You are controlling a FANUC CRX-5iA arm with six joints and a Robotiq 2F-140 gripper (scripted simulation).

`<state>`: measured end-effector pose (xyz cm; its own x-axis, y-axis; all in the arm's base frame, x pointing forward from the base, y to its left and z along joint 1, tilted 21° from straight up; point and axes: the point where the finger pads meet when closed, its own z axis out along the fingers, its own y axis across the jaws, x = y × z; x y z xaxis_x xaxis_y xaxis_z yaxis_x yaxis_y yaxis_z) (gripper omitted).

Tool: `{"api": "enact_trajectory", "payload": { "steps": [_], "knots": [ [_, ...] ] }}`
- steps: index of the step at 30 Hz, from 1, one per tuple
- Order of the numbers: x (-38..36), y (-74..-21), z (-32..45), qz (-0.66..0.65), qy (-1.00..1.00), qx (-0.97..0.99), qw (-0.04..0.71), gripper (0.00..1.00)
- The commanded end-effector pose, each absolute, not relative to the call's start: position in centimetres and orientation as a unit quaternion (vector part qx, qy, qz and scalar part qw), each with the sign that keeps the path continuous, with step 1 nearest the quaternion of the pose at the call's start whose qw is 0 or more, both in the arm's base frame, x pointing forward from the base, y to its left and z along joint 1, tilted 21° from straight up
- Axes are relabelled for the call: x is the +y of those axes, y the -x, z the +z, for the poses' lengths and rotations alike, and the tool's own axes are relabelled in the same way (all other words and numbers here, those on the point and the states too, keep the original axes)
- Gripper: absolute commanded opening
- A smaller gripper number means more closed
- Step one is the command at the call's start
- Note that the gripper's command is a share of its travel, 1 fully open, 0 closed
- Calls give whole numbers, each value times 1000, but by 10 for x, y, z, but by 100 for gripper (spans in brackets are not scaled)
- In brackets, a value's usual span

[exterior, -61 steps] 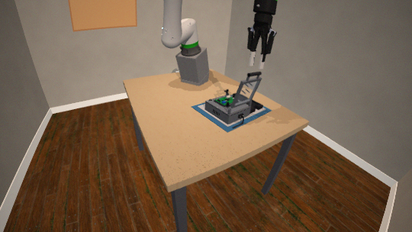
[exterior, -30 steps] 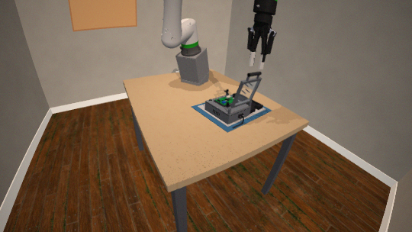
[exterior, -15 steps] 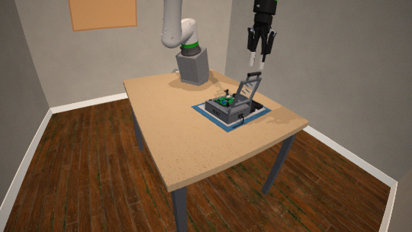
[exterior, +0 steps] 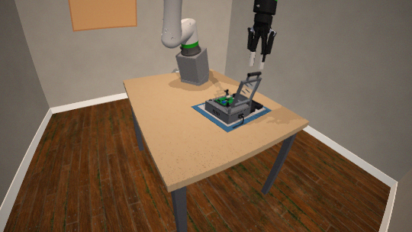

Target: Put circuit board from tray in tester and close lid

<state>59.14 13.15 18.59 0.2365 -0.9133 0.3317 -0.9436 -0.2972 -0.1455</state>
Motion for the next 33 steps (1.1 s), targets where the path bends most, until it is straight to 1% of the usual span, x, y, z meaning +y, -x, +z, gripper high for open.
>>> {"api": "enact_trajectory", "payload": {
  "steps": [1,33],
  "knots": [
    [132,-591,186,179,-785,-591,42,30],
    [122,-600,154,179,-785,-591,42,30]
  ]
}}
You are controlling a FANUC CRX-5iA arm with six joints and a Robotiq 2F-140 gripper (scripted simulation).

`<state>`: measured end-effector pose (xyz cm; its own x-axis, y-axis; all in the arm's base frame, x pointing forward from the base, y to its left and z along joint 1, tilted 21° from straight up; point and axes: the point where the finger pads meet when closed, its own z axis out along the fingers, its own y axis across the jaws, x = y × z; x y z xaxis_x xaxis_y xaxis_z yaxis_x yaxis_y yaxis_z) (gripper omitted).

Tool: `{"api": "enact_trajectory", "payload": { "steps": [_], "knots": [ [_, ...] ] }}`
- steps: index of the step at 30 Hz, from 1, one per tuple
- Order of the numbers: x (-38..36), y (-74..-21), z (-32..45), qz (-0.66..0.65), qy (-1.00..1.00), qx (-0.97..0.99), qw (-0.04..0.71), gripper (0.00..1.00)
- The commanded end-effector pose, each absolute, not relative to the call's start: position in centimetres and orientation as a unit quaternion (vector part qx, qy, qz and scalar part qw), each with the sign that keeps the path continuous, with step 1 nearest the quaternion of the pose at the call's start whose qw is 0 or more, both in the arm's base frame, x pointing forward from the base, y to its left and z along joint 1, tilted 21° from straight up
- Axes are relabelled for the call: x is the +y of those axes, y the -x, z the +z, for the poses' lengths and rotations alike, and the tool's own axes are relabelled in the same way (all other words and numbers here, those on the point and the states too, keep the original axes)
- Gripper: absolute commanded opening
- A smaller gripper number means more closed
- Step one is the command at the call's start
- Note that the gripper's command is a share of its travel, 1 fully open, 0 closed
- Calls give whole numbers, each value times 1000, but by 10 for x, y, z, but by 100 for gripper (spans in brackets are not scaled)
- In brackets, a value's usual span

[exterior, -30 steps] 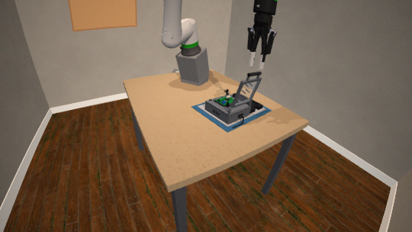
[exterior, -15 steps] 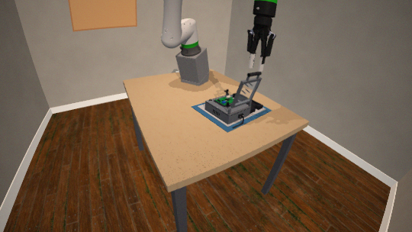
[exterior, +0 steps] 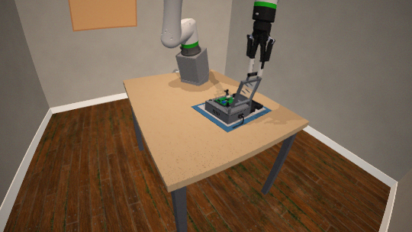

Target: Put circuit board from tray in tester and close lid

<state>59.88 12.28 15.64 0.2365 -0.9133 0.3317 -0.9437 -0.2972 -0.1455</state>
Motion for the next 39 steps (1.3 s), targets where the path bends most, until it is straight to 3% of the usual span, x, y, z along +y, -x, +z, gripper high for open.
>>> {"api": "enact_trajectory", "payload": {
  "steps": [1,39],
  "knots": [
    [122,-600,153,179,-785,-591,42,30],
    [120,-601,147,179,-785,-591,42,30]
  ]
}}
